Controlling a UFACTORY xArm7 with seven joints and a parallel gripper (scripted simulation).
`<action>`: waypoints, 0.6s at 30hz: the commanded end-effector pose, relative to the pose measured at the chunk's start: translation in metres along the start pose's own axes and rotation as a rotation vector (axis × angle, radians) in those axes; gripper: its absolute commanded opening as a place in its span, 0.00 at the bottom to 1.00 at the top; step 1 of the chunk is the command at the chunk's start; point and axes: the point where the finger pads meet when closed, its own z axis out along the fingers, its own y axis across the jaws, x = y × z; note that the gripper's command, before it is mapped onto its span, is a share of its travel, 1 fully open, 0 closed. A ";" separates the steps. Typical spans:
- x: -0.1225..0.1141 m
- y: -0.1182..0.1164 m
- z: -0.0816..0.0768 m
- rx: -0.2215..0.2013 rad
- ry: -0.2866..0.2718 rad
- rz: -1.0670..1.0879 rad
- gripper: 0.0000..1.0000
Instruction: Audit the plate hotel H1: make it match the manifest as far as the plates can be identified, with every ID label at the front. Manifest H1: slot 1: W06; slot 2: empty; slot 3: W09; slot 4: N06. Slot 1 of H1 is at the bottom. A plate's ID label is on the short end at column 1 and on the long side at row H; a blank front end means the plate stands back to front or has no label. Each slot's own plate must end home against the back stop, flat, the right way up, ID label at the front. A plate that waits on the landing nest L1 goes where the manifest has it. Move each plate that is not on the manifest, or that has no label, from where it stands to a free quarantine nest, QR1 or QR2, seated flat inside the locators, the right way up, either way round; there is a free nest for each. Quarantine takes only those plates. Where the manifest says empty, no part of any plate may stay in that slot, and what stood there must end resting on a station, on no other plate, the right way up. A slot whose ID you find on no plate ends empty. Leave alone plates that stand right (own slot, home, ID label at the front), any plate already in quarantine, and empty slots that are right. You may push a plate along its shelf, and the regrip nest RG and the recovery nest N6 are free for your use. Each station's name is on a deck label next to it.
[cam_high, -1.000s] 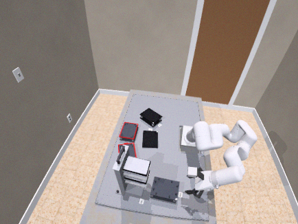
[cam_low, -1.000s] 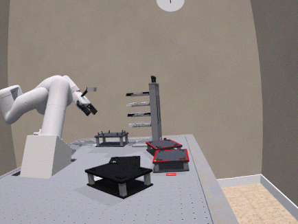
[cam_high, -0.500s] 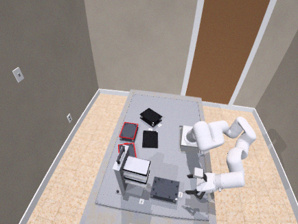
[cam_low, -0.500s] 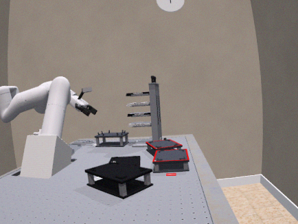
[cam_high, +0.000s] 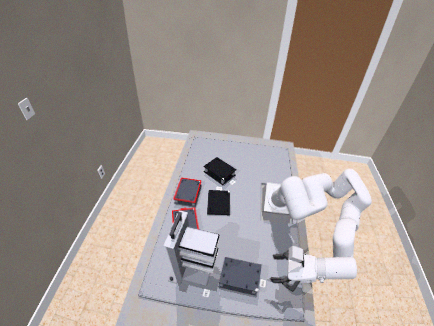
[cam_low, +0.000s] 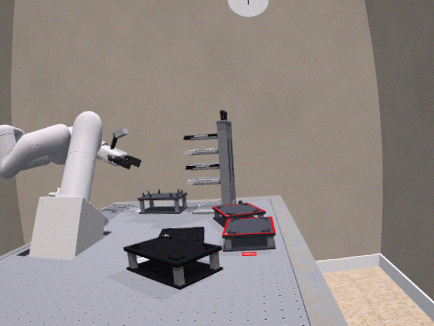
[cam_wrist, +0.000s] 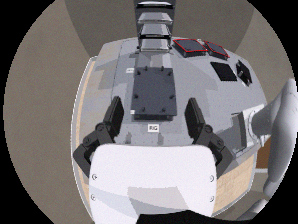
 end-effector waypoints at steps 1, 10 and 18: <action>0.001 0.000 0.000 0.001 0.067 0.003 1.00; 0.001 0.000 0.000 0.001 0.184 0.004 1.00; 0.001 0.000 0.000 0.000 0.317 0.004 1.00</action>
